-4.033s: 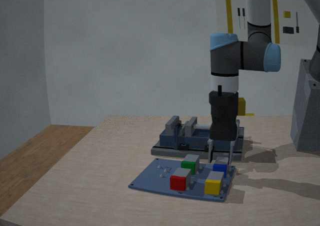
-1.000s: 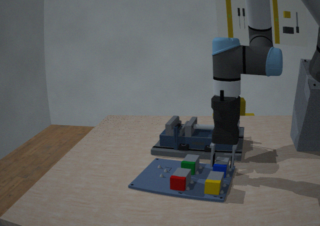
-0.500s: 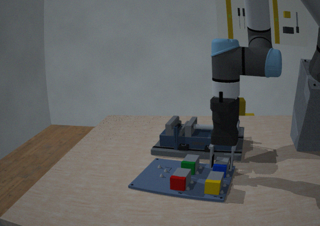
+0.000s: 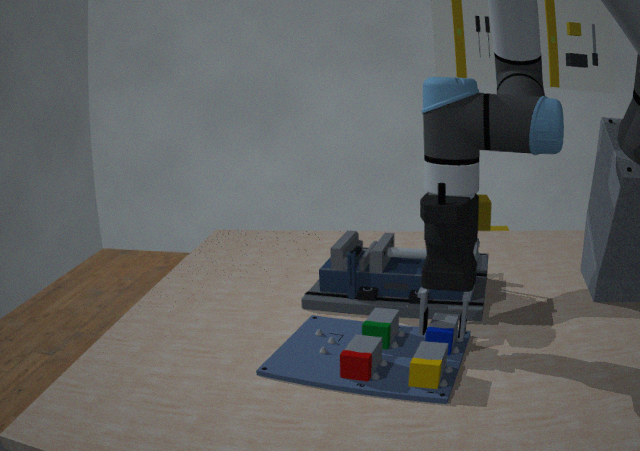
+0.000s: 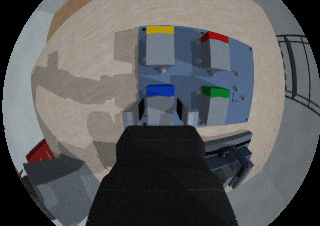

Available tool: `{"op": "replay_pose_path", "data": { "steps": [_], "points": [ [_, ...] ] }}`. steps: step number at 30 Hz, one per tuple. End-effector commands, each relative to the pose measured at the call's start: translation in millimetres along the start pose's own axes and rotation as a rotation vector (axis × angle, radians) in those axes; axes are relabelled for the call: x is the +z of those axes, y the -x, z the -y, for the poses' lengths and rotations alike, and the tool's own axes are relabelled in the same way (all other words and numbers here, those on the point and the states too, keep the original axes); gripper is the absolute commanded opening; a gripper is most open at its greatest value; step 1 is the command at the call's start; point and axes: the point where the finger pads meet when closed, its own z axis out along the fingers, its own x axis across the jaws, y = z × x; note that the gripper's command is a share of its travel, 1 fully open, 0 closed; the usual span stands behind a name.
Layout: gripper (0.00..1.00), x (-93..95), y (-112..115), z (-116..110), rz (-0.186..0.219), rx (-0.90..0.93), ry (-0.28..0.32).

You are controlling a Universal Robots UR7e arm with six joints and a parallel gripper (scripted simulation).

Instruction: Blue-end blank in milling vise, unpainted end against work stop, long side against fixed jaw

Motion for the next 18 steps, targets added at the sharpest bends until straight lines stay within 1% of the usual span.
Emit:
{"op": "replay_pose_path", "data": {
  "steps": [1, 18],
  "points": [
    [1.00, -1.1, -2.6, 0.9, -0.005, -0.003, -0.001],
    [1.00, -2.3, -2.6, 0.9, -0.005, -0.003, -0.001]
  ]
}}
